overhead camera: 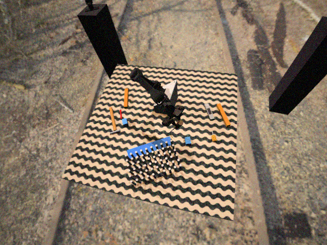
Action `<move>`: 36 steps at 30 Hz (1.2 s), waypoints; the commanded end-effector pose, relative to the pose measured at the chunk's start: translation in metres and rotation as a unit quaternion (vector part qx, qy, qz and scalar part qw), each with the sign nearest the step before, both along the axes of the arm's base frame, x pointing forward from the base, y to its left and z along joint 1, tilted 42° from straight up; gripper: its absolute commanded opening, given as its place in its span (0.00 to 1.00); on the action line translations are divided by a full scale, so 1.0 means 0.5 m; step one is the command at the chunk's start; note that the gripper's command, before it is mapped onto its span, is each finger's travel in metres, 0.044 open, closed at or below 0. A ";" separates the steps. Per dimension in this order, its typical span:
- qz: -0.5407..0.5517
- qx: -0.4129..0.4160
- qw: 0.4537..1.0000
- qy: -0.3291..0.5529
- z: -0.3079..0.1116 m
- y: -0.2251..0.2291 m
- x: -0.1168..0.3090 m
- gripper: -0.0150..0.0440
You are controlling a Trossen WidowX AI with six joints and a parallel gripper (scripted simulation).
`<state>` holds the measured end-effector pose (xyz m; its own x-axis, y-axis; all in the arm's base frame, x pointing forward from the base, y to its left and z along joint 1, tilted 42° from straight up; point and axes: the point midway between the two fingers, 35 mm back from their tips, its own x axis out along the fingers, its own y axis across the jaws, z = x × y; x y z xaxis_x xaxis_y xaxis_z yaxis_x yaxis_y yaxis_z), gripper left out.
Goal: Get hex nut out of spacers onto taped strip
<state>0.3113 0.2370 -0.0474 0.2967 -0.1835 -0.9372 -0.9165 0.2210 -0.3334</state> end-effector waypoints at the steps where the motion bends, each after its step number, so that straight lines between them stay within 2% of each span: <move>1: 0.064 -0.020 0.998 0.005 -0.014 0.027 -0.011 0.25; 18: 0.317 -0.121 0.939 0.052 -0.088 0.092 -0.086 0.25; 36: 0.566 -0.222 0.789 0.090 -0.162 0.153 -0.160 0.25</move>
